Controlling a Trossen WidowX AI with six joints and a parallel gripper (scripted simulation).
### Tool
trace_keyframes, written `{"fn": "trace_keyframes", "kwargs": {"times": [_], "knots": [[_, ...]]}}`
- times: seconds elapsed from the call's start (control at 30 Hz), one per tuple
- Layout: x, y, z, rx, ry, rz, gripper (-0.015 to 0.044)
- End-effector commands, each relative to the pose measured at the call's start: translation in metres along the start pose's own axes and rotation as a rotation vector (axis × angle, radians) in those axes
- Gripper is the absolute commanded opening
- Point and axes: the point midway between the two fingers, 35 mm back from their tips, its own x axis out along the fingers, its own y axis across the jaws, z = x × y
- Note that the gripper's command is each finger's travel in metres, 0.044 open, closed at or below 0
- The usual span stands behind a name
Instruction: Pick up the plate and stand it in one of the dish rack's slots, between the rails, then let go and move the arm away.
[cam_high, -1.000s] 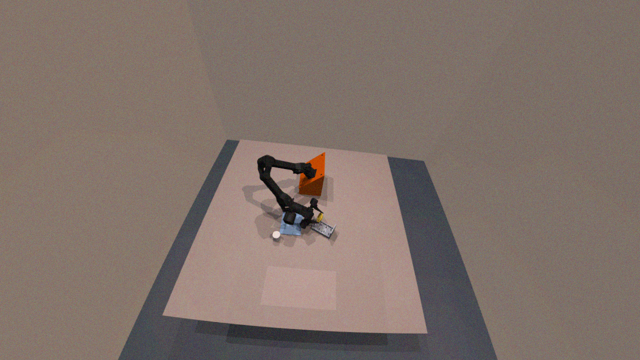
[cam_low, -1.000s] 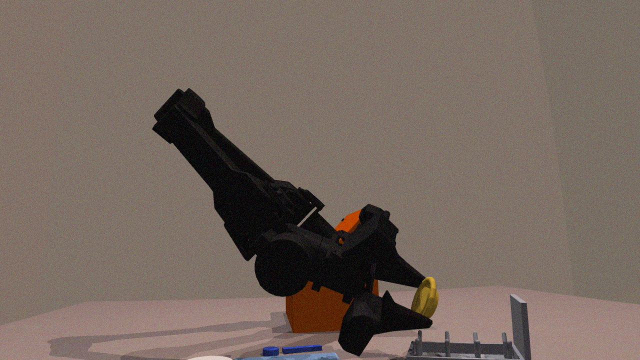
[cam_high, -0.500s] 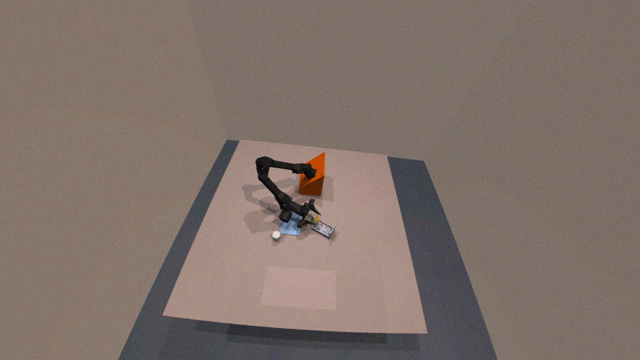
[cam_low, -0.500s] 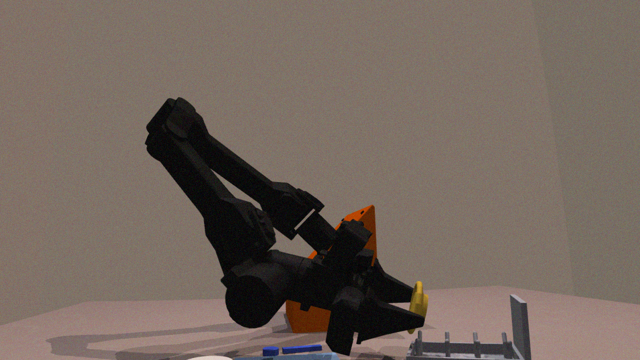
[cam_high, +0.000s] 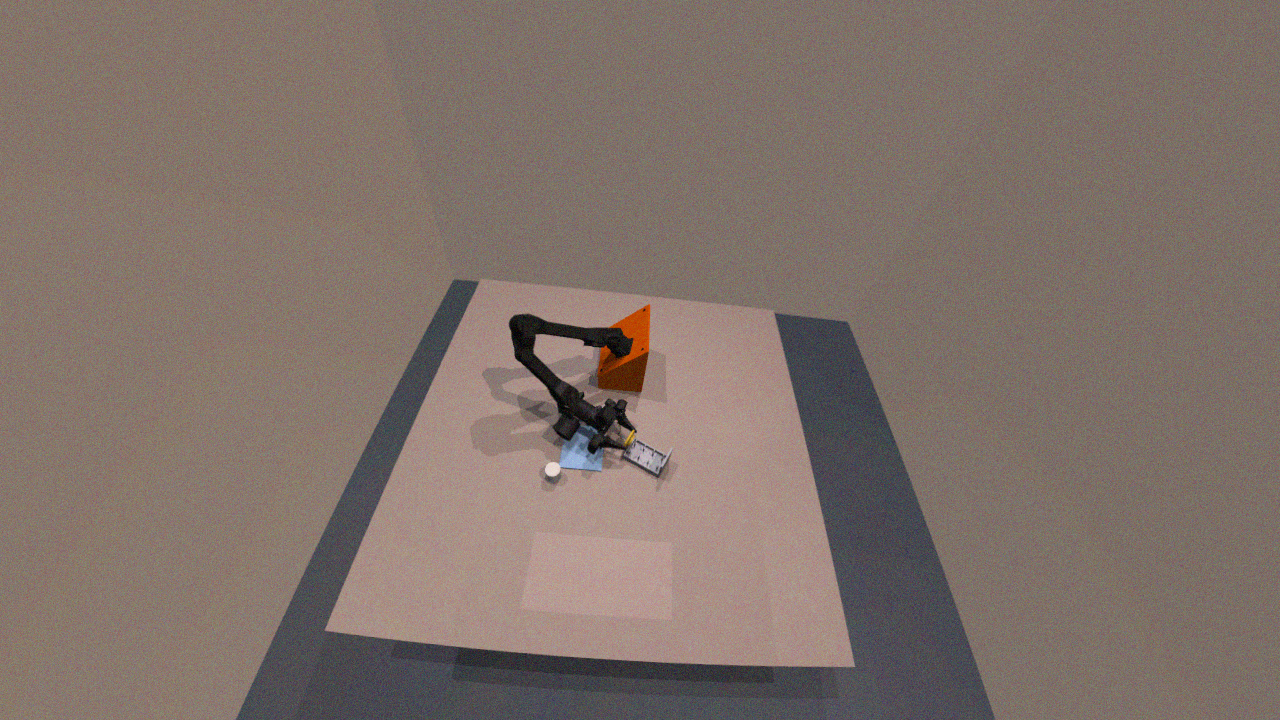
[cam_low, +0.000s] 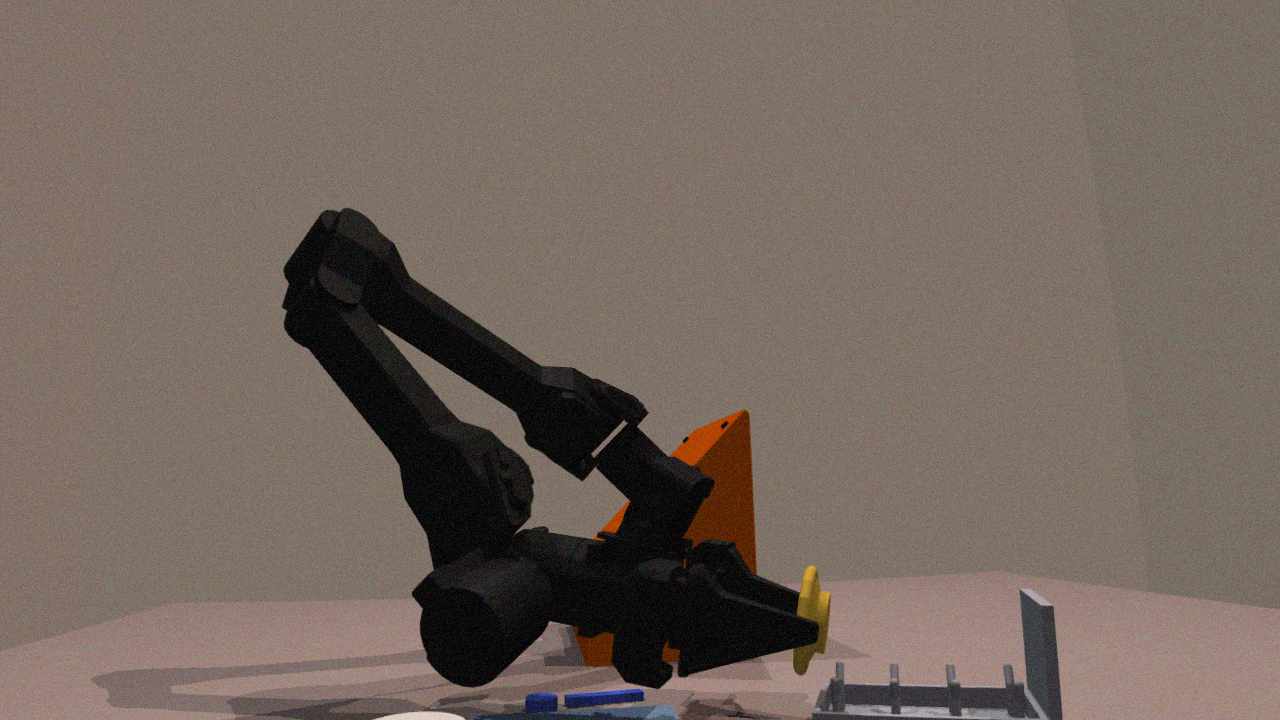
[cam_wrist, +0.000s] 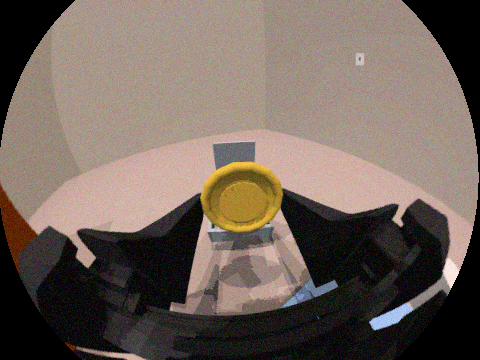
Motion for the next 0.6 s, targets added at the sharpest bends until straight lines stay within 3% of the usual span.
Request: {"fn": "trace_keyframes", "kwargs": {"times": [0.0, 0.57], "knots": [[-0.001, 0.0, 0.001, -0.017, -0.013, -0.009, 0.0], [0.02, 0.001, 0.004, -0.013, -0.008, -0.008, 0.0]]}}
